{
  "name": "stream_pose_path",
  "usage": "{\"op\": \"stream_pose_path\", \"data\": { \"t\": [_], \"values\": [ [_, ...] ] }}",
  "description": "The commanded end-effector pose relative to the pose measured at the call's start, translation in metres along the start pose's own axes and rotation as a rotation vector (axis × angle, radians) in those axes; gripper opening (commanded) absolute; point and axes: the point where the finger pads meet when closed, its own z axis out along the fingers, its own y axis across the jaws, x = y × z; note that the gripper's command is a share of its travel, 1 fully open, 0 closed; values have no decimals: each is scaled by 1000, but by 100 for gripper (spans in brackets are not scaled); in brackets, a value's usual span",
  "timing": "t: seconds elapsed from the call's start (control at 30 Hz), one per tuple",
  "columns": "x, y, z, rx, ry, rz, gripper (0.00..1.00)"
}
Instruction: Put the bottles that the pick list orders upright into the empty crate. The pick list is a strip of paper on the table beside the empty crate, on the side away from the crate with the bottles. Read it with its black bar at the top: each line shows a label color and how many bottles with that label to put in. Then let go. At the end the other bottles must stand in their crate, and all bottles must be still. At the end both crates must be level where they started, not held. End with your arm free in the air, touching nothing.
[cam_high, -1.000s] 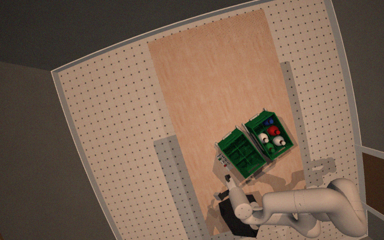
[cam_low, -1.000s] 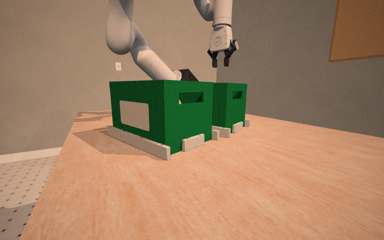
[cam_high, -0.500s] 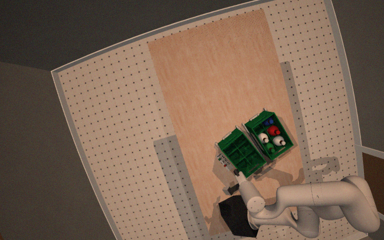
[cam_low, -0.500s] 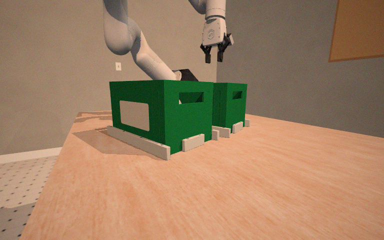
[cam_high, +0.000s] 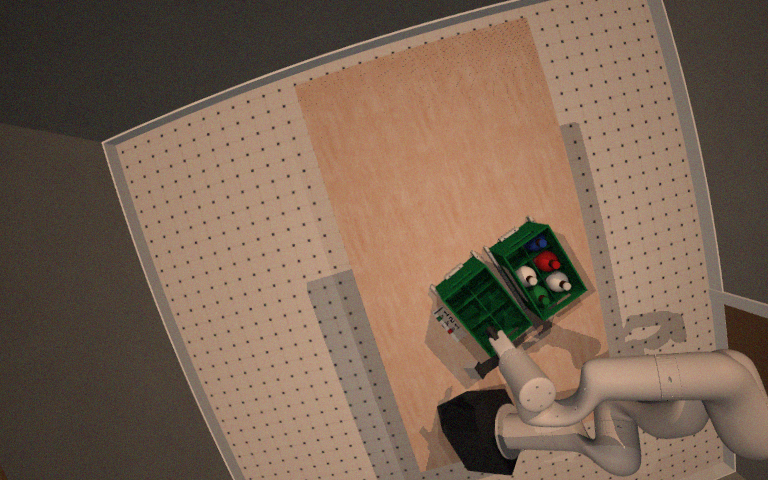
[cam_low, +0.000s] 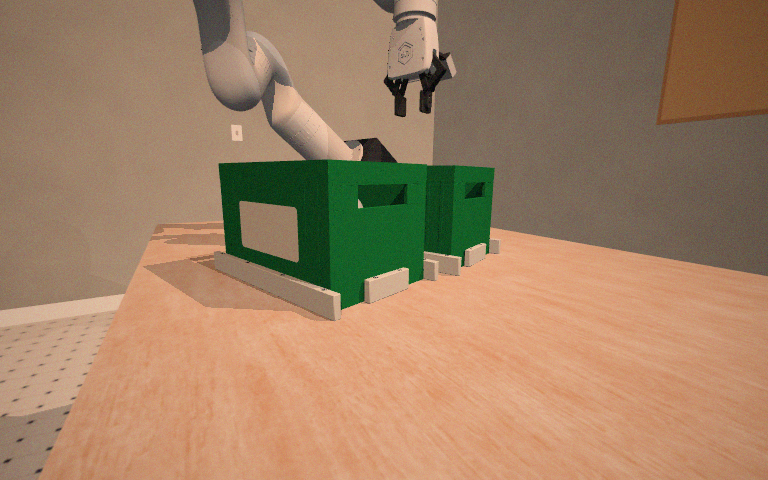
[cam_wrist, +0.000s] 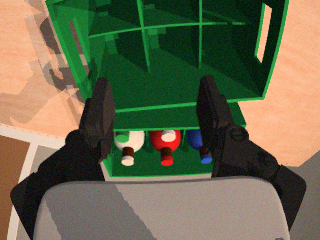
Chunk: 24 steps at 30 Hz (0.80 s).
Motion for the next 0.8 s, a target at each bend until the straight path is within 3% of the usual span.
{"op": "stream_pose_path", "data": {
  "t": [0.0, 0.77],
  "values": [
    [-25, 3, -6, -1, 2, 0, 65],
    [-128, 12, -27, -1, 1, 0, 65]
  ]
}}
